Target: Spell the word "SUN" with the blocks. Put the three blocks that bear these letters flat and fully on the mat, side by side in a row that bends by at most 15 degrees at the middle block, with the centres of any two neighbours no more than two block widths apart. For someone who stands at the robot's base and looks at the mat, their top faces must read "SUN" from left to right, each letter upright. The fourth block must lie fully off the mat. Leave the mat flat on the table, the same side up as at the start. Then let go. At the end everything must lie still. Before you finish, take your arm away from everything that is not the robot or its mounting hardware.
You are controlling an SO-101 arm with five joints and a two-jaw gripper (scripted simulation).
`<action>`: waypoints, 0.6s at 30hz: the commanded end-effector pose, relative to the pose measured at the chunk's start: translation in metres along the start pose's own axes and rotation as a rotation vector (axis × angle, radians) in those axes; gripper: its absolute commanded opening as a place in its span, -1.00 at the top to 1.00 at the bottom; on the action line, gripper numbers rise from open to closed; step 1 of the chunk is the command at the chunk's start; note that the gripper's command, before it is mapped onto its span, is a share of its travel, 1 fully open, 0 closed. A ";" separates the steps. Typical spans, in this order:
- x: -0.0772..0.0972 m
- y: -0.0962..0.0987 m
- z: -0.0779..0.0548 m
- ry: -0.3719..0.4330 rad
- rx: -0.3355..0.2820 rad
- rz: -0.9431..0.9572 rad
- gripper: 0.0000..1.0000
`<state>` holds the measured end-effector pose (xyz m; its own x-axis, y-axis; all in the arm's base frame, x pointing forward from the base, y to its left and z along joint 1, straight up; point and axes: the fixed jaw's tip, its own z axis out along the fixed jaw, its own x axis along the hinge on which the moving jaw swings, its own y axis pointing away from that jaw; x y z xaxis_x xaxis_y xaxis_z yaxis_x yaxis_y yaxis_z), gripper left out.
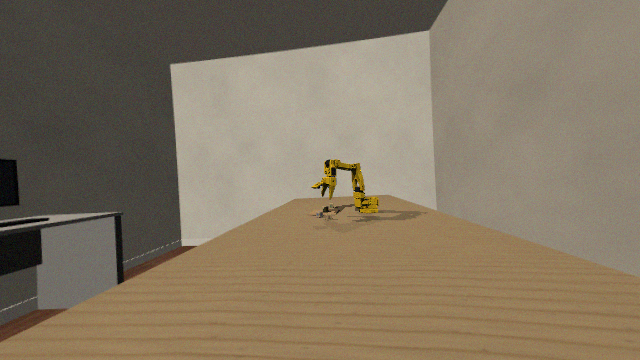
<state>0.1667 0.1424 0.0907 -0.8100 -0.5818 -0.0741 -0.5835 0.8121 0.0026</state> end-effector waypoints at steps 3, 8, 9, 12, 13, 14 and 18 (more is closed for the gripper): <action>-0.013 0.025 0.000 -0.043 -0.014 -0.083 0.32; -0.014 0.031 0.003 -0.034 -0.015 -0.104 0.36; -0.014 0.031 0.003 -0.034 -0.015 -0.104 0.36; -0.014 0.031 0.003 -0.034 -0.015 -0.104 0.36; -0.014 0.031 0.003 -0.034 -0.015 -0.104 0.36; -0.014 0.031 0.003 -0.034 -0.015 -0.104 0.36; -0.014 0.031 0.003 -0.034 -0.015 -0.104 0.36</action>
<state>0.1557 0.1698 0.0731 -0.7467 -0.6648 -0.0187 -0.6650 0.7469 0.0002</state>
